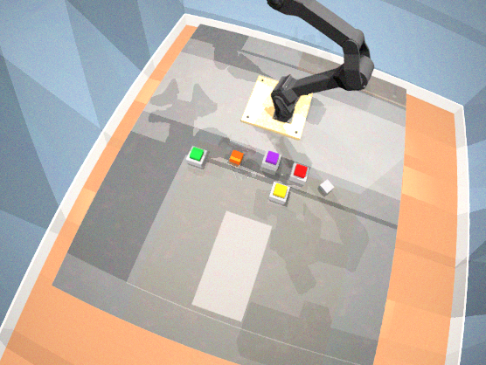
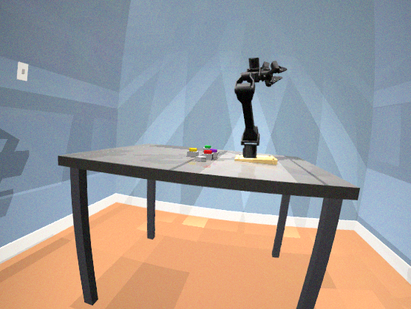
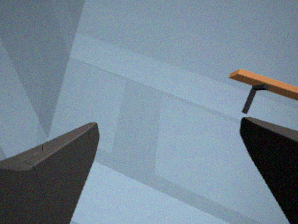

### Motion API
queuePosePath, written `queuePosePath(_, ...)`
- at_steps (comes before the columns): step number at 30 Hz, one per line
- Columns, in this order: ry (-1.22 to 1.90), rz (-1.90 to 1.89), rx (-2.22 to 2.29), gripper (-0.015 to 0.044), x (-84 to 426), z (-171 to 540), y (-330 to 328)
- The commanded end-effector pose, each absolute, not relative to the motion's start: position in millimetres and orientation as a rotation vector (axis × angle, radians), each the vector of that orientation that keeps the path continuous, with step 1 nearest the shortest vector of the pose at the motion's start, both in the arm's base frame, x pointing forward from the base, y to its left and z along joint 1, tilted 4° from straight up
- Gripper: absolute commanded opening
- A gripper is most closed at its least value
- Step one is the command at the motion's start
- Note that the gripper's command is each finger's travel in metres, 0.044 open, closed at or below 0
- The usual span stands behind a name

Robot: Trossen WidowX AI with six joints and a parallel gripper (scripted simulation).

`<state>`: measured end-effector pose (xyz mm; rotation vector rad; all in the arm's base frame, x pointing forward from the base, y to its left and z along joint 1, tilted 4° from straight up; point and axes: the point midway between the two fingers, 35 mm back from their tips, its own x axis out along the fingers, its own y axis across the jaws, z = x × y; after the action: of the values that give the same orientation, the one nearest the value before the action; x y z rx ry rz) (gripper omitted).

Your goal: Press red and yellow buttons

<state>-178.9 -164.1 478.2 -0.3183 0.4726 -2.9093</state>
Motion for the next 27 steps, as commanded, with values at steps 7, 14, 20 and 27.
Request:
queuePosePath(7,0.473,-2.489,-0.288,0.0400,-119,449,-244)
queuePosePath(14,0.493,-1.958,-0.206,0.0400,-2,400,-300)
queuePosePath(20,0.549,-1.530,-0.117,0.0400,105,351,-295)
queuePosePath(27,0.673,-1.059,-0.010,0.0400,212,292,-231)
